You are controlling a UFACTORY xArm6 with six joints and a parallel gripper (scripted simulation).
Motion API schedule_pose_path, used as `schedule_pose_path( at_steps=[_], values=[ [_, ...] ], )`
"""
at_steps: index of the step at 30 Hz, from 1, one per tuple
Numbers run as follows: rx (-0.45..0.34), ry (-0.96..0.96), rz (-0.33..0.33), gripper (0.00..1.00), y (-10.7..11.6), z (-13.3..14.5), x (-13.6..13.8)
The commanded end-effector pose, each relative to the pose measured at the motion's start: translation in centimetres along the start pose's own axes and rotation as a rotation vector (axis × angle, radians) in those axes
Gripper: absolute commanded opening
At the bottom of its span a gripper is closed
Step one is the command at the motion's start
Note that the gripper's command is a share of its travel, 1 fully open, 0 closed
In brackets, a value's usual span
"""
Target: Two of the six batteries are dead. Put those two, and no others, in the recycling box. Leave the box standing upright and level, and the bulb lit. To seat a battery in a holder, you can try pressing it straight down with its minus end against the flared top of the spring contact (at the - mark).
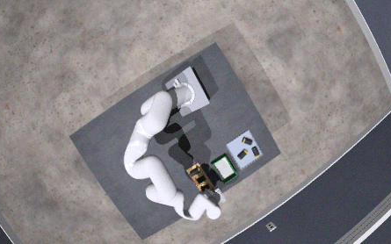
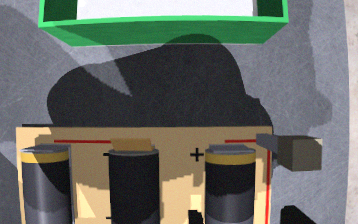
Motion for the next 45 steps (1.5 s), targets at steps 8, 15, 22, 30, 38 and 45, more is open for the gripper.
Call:
schedule_pose_path(
  at_steps=[8, 15, 22, 30, 38, 45],
  values=[
    [0.0, -0.001, 0.004, 0.51, 0.0, 0.1, 0.1],
    [0.0, -0.001, 0.004, 0.51, -2.8, 0.1, 0.1],
    [0.0, -0.001, 0.004, 0.51, -3.3, 0.1, 0.1],
    [0.0, -0.001, 0.004, 0.51, -4.1, 0.1, 0.1],
    [0.0, -0.001, 0.004, 0.51, -4.3, 0.1, 0.1],
    [0.0, -0.001, 0.004, 0.28, -4.3, 0.1, 0.1]
  ],
)
Point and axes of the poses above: the point where the finger pads meet when closed, its own y axis back along the fingers, its own x axis across the jaws, z = x × y, the point moved 4 cm from there along y, back along the fingers, and after that the axes turned 4 degrees about y, right-handed, at the moved point
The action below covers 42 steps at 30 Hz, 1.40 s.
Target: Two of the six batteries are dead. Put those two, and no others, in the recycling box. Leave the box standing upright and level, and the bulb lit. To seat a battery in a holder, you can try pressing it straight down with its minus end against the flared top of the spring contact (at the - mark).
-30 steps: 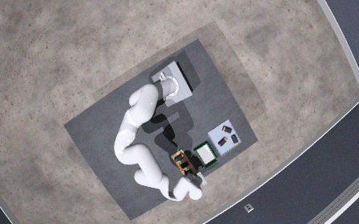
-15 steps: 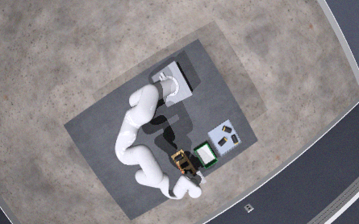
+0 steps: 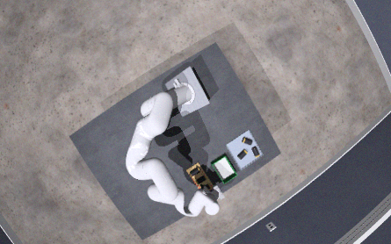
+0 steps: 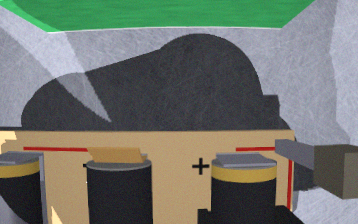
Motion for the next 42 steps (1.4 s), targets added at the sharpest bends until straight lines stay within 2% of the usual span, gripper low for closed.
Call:
schedule_pose_path(
  at_steps=[1, 30, 42],
  values=[
    [0.0, -0.001, 0.003, 0.28, 0.2, 0.0, 0.1],
    [0.0, -0.001, 0.003, 0.28, 0.2, 0.0, 0.1],
    [0.0, -0.001, 0.003, 0.28, 4.5, 0.0, 0.1]
  ],
)
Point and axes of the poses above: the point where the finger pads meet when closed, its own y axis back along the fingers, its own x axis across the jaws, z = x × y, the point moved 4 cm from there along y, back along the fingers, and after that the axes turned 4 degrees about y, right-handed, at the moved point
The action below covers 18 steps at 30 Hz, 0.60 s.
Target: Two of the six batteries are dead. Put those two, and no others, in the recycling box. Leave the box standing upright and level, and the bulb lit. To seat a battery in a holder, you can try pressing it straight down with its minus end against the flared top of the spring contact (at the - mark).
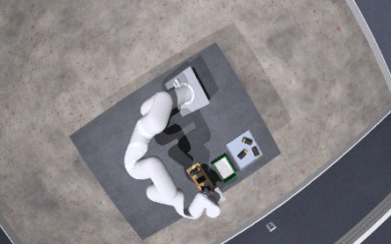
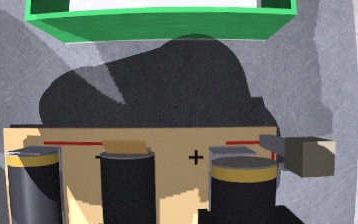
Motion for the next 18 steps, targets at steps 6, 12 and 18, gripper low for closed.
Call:
schedule_pose_path(
  at_steps=[6, 12, 18],
  values=[
    [-0.001, -0.001, 0.003, 0.28, 1.7, 0.1, 0.0],
    [-0.001, -0.001, 0.003, 0.28, 4.5, 0.1, 0.0],
    [-0.001, -0.001, 0.003, 0.28, 8.6, 0.1, 0.0]
  ],
)
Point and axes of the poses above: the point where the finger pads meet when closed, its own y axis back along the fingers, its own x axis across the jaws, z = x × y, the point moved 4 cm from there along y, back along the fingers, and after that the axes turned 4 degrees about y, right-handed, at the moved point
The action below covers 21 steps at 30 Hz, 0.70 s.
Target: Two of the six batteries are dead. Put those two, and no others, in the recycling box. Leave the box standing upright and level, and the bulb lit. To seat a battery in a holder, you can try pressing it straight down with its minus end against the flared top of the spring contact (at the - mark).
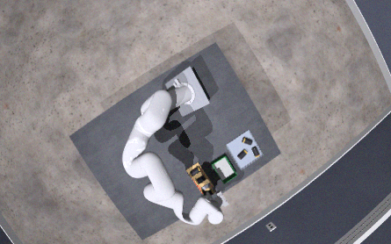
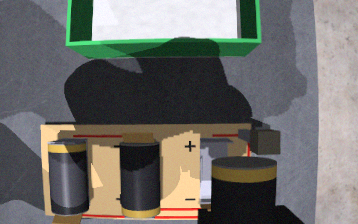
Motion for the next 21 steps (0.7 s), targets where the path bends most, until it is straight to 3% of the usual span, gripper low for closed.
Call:
schedule_pose_path(
  at_steps=[1, 10, 16, 18, 21],
  values=[
    [-0.002, -0.001, -0.003, 0.28, 2.1, 0.1, -0.1],
    [-0.002, -0.001, -0.003, 0.28, 2.1, -1.0, -0.5],
    [-0.002, -0.001, -0.003, 0.28, 2.1, -5.5, -2.0],
    [-0.002, -0.001, -0.003, 0.28, 2.1, -5.5, -2.0],
    [-0.002, -0.001, -0.003, 0.28, 2.1, -8.9, -3.2]
  ],
)
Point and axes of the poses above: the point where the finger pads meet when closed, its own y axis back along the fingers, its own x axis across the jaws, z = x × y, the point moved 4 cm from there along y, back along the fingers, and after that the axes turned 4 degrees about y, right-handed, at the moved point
